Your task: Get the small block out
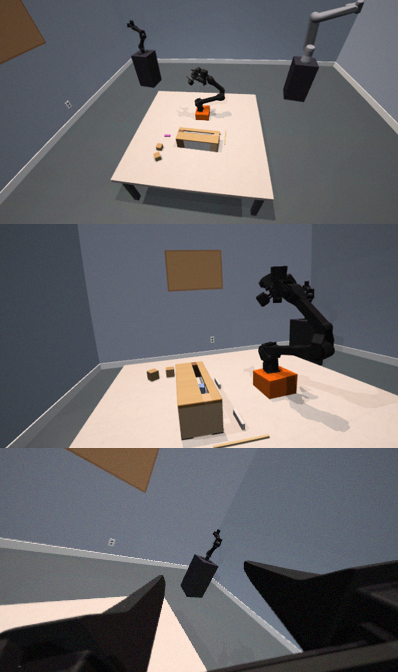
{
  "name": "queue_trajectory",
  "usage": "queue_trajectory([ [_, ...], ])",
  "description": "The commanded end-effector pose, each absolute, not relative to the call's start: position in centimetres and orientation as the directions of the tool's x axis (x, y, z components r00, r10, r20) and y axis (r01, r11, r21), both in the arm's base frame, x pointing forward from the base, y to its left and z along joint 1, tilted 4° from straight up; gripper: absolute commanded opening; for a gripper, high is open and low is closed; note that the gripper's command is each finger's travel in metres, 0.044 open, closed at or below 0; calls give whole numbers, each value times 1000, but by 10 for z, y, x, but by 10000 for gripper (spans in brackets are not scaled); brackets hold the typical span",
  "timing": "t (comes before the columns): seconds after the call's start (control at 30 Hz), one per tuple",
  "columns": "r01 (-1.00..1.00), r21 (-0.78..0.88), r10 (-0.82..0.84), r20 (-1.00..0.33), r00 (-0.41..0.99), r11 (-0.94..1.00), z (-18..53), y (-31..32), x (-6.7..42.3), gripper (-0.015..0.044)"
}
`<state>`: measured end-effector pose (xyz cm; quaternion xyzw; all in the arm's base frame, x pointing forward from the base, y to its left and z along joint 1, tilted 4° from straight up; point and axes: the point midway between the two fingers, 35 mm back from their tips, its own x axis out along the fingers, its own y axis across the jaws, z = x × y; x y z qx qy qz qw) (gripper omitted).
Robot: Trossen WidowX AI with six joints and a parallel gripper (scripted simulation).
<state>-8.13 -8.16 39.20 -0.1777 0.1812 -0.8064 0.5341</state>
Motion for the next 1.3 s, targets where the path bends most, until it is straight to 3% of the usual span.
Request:
queue_trajectory([
  [0.0,803,-479,-930,89,-357,-354,392,-84,-80,400],
  [0.33,954,-200,-961,-210,181,224,366,-164,44,400],
  [0.53,881,48,-782,-440,441,470,331,-170,135,400],
  [0.7,807,258,-542,-628,558,531,292,-146,205,400],
  [0.83,786,382,-310,-766,563,485,256,-107,254,400],
  [1.0,837,413,-28,-891,452,358,208,-42,294,400],
  [1.27,979,128,287,-955,79,156,135,76,306,400],
])
